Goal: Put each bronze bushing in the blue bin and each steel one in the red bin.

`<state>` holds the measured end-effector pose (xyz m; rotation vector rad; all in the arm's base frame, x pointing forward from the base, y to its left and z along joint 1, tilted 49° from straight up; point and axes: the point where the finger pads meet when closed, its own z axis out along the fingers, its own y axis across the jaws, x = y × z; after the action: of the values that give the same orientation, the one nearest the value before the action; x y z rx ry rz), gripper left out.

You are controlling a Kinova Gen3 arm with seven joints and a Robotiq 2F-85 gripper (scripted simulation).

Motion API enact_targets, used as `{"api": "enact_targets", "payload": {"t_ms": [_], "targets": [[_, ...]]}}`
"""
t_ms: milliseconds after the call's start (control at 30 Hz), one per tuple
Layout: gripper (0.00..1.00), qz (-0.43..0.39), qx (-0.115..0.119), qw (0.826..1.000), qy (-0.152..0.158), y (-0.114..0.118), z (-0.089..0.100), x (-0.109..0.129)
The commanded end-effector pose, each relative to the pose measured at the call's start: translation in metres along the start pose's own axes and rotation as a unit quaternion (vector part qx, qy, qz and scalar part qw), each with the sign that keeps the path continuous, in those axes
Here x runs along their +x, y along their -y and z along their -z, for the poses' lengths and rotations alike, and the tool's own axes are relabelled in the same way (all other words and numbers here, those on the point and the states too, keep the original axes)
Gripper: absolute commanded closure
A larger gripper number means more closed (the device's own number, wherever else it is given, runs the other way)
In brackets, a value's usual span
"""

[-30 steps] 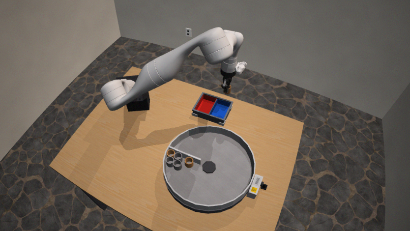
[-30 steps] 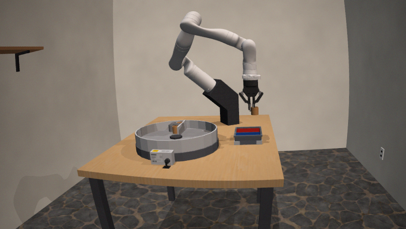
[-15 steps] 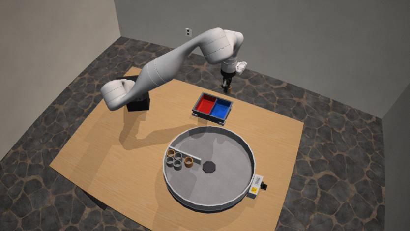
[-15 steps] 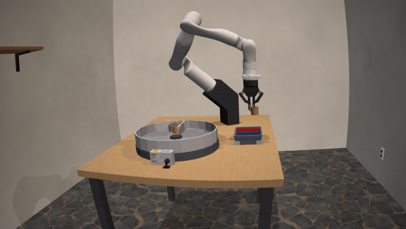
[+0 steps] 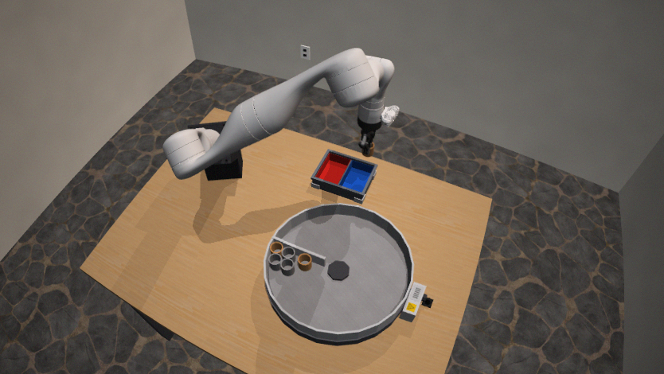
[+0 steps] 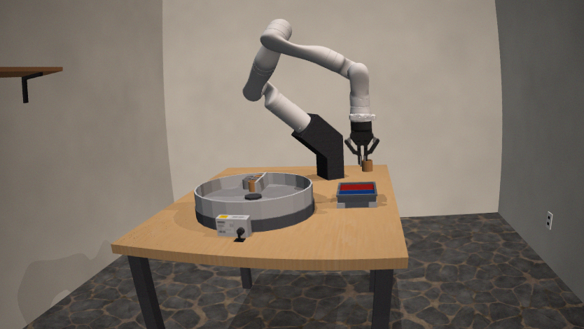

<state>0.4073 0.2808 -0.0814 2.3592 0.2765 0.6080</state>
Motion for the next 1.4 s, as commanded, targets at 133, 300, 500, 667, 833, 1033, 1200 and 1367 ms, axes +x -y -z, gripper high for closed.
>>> {"api": "enact_targets", "payload": {"t_ms": [133, 300, 500, 667, 833, 1033, 1200, 1367], "targets": [[1.00, 0.001, -0.003, 1.000, 0.000, -0.002, -0.024, -0.001], [1.00, 0.001, -0.003, 1.000, 0.000, -0.002, -0.038, -0.001], [1.00, 0.001, -0.003, 1.000, 0.001, -0.002, -0.052, -0.001], [1.00, 0.001, -0.003, 1.000, 0.001, -0.002, -0.067, -0.001], [1.00, 0.001, -0.003, 1.000, 0.001, -0.002, -0.071, -0.001], [1.00, 0.001, -0.003, 1.000, 0.001, -0.002, -0.071, -0.001], [1.00, 0.001, -0.004, 1.000, 0.002, -0.002, -0.071, -0.002], [1.00, 0.001, -0.003, 1.000, 0.001, -0.002, -0.071, -0.001]]}}
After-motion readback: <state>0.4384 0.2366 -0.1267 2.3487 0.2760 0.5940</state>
